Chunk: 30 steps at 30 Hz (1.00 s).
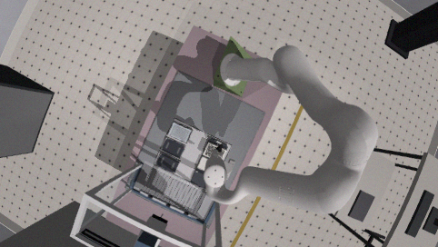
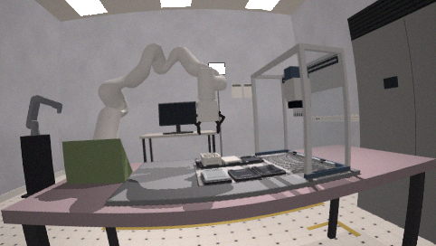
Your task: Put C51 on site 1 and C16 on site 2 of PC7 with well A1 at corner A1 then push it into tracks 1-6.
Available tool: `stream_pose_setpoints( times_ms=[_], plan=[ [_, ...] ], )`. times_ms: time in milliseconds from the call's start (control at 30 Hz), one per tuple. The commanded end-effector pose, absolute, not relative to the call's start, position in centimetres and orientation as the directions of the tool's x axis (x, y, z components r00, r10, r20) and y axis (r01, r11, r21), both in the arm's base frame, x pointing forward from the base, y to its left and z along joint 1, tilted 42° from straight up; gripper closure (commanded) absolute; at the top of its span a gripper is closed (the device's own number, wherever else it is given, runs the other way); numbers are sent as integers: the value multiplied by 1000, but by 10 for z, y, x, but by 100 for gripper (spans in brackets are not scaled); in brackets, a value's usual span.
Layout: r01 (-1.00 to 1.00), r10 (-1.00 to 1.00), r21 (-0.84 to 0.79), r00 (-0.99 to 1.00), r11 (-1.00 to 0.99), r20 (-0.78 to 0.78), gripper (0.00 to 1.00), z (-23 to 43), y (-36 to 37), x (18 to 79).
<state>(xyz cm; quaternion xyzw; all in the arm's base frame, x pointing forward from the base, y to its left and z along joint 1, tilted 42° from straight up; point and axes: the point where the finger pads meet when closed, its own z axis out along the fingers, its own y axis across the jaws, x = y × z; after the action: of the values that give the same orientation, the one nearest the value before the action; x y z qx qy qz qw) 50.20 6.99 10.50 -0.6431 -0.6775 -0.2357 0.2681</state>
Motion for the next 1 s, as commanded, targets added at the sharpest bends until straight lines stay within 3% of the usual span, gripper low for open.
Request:
stream_pose_setpoints(
  times_ms=[0,433,967],
  plan=[
    [998,745,-24,-30,61,666,0,109,66,503],
    [998,745,-24,-30,61,666,0,109,66,503],
    [998,747,-47,5,35,665,0,62,48,551]
  ],
)
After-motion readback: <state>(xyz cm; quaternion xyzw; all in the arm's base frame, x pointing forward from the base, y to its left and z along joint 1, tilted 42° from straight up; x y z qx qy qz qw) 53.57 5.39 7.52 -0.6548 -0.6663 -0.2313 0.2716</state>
